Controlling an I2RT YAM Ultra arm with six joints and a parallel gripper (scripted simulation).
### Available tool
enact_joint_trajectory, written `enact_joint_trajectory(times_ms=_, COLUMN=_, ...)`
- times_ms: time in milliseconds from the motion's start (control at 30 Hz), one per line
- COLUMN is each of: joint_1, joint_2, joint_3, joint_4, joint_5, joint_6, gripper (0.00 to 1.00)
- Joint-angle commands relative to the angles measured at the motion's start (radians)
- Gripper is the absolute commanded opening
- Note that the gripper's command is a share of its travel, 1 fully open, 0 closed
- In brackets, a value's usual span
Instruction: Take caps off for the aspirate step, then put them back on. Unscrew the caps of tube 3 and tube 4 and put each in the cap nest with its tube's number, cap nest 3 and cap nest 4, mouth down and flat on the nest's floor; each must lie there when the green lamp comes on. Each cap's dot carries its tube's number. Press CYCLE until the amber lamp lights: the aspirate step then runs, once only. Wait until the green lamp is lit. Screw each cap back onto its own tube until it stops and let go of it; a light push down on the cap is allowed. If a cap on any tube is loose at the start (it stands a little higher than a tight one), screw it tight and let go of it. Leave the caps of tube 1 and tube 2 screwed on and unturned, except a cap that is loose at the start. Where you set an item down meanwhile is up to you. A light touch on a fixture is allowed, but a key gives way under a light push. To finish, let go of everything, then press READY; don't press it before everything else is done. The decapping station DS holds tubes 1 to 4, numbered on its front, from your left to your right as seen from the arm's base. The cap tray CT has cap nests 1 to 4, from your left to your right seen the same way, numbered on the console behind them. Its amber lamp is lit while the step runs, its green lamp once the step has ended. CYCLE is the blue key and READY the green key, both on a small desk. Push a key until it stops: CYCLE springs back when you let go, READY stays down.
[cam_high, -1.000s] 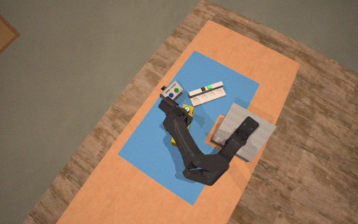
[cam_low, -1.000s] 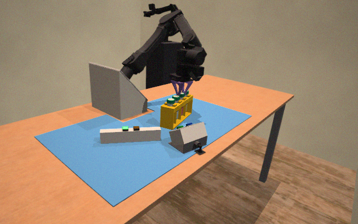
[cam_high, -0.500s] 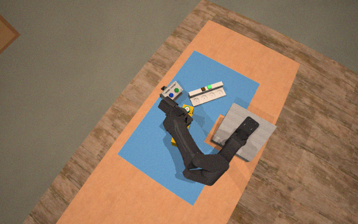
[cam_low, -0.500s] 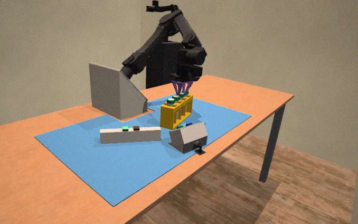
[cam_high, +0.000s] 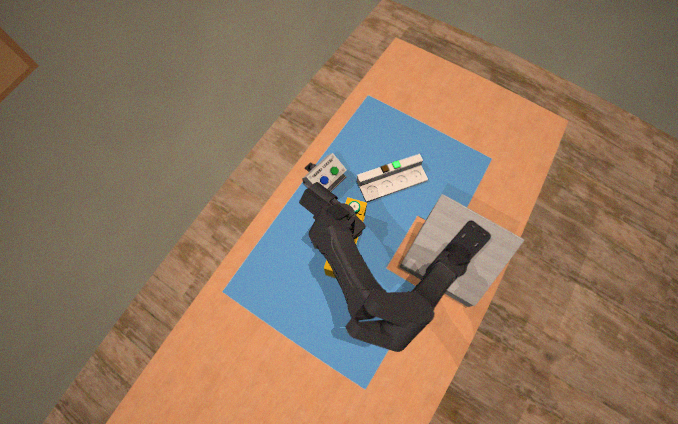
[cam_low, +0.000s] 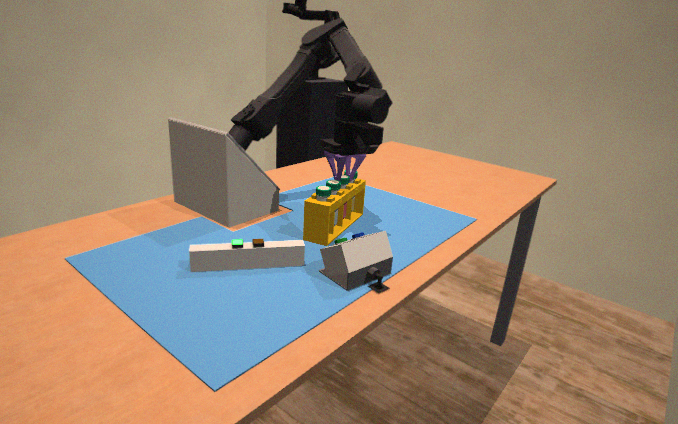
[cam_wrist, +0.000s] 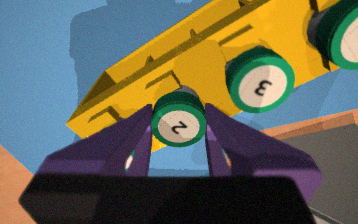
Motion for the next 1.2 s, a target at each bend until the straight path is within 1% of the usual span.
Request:
enact_joint_trajectory(times_ms=0, joint_1=-0.006, joint_2=-0.002, joint_3=0.002, joint_4=-0.009, joint_5=-0.004, joint_6=0.106, gripper=0.0)
enact_joint_trajectory(times_ms=433, joint_1=-0.006, joint_2=-0.002, joint_3=0.002, joint_4=-0.009, joint_5=-0.004, joint_6=0.106, gripper=0.0)
enact_joint_trajectory(times_ms=467, joint_1=-0.006, joint_2=-0.002, joint_3=0.002, joint_4=-0.009, joint_5=-0.004, joint_6=0.106, gripper=0.49)
enact_joint_trajectory(times_ms=900, joint_1=-0.006, joint_2=-0.002, joint_3=0.003, joint_4=-0.009, joint_5=-0.004, joint_6=0.105, gripper=0.49)
enact_joint_trajectory(times_ms=1067, joint_1=-0.043, joint_2=-0.005, joint_3=0.043, joint_4=-0.09, joint_5=0.0, joint_6=0.053, gripper=0.49)
enact_joint_trajectory(times_ms=1133, joint_1=-0.043, joint_2=-0.005, joint_3=0.043, joint_4=-0.09, joint_5=0.0, joint_6=0.053, gripper=0.49)
enact_joint_trajectory(times_ms=1167, joint_1=-0.051, joint_2=-0.005, joint_3=0.052, joint_4=-0.106, joint_5=0.002, joint_6=0.043, gripper=0.49)
